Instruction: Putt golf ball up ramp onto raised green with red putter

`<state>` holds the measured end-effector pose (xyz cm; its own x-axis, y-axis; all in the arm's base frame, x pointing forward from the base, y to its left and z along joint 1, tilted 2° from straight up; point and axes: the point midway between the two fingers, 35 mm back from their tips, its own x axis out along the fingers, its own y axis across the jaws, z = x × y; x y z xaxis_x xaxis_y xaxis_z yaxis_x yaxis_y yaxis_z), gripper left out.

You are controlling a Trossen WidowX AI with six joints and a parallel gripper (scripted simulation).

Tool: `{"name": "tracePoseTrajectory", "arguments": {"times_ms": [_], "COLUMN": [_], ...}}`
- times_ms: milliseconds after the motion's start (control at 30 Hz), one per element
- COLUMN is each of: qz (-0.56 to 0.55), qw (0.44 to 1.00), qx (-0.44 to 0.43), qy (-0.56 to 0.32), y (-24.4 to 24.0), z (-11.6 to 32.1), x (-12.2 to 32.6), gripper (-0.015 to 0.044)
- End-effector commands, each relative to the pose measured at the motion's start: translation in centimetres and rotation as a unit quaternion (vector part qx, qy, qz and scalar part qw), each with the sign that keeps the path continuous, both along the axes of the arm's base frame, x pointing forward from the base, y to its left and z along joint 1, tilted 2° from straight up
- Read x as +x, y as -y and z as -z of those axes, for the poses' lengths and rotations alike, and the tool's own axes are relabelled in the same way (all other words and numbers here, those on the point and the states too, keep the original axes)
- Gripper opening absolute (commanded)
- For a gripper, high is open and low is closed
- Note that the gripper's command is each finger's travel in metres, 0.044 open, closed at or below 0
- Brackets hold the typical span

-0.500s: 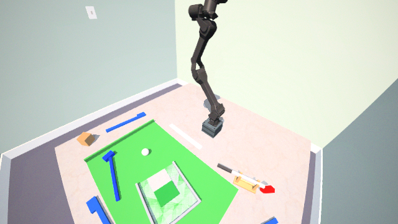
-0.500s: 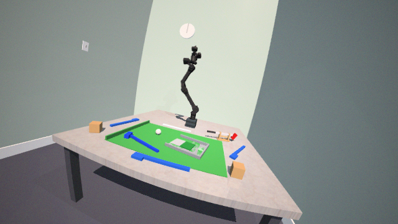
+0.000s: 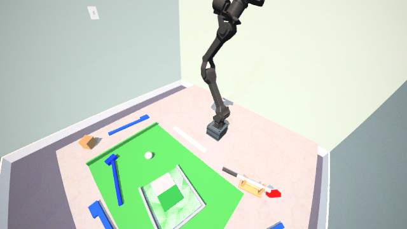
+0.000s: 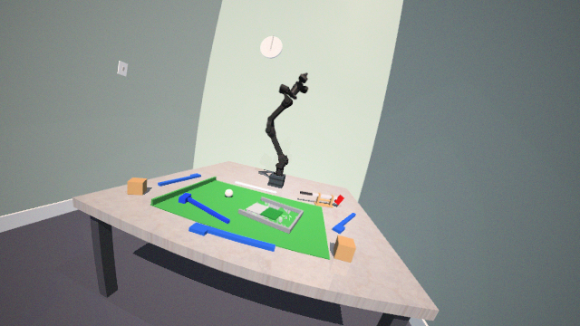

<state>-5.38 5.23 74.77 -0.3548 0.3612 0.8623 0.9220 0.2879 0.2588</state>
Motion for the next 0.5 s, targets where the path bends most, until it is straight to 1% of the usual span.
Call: {"name": "tracePoseTrajectory", "arguments": {"times_ms": [0, 133, 267, 467], "qz": [-0.012, -0.024, -0.003, -0.01], "qw": [0.995, 0.977, 0.967, 0.936], "qx": [-0.091, -0.183, -0.203, -0.278], "qy": [-0.045, -0.103, -0.152, -0.217], "y": [-6.2, -12.2, -14.1, -18.8], "z": [1.7, 4.2, 5.6, 9.0], "x": [2.0, 4.5, 6.7, 9.7], "gripper": [0.044, 0.044, 0.044, 0.044]}}
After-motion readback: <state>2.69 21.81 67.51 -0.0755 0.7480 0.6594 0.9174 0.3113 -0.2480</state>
